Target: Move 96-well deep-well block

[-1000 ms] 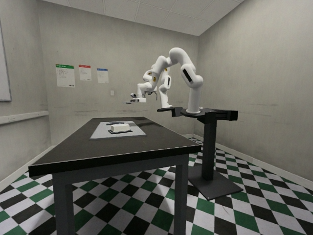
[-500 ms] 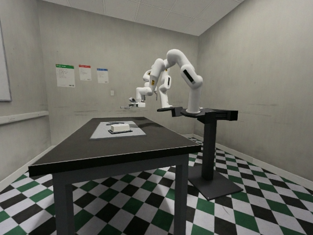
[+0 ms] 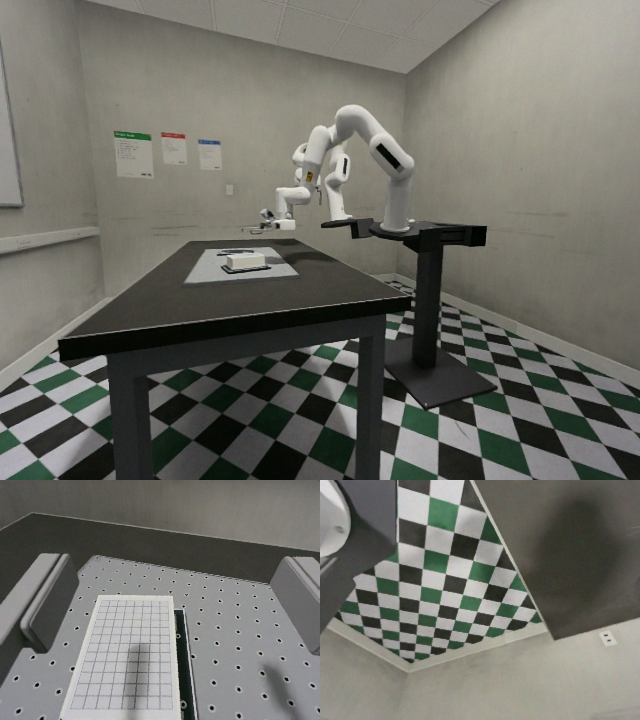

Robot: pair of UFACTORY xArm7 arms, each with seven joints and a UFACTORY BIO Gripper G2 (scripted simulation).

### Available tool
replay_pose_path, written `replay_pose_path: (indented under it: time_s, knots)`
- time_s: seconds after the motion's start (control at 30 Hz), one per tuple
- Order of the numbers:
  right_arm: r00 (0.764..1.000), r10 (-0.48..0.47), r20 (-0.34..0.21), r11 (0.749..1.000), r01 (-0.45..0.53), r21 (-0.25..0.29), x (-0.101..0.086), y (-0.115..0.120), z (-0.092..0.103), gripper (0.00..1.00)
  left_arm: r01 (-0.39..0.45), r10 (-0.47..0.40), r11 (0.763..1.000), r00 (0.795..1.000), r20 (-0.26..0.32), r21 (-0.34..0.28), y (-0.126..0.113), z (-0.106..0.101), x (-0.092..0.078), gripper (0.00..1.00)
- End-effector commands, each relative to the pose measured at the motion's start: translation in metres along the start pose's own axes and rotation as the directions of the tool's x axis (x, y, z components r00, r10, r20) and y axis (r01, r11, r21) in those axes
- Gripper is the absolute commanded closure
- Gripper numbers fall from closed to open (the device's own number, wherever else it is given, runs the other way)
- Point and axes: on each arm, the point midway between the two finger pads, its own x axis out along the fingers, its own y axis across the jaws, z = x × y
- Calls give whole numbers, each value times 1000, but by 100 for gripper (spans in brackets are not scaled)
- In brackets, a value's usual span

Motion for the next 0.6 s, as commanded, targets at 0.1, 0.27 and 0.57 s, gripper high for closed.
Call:
replay_pose_path:
  time_s: [0.1,0.27,0.57]
  knots:
    - [1000,-2,0,1000,2,0,-1,0,0,0,1,-1,1000,1000,5,-5,20,-22,20,63]
    - [1000,-2,0,1000,2,0,-1,0,0,0,1,-1,1000,1000,5,-5,32,-35,29,63]
    - [1000,-2,0,1000,2,0,-1,0,0,0,1,-1,1000,1000,5,-5,32,-35,29,63]
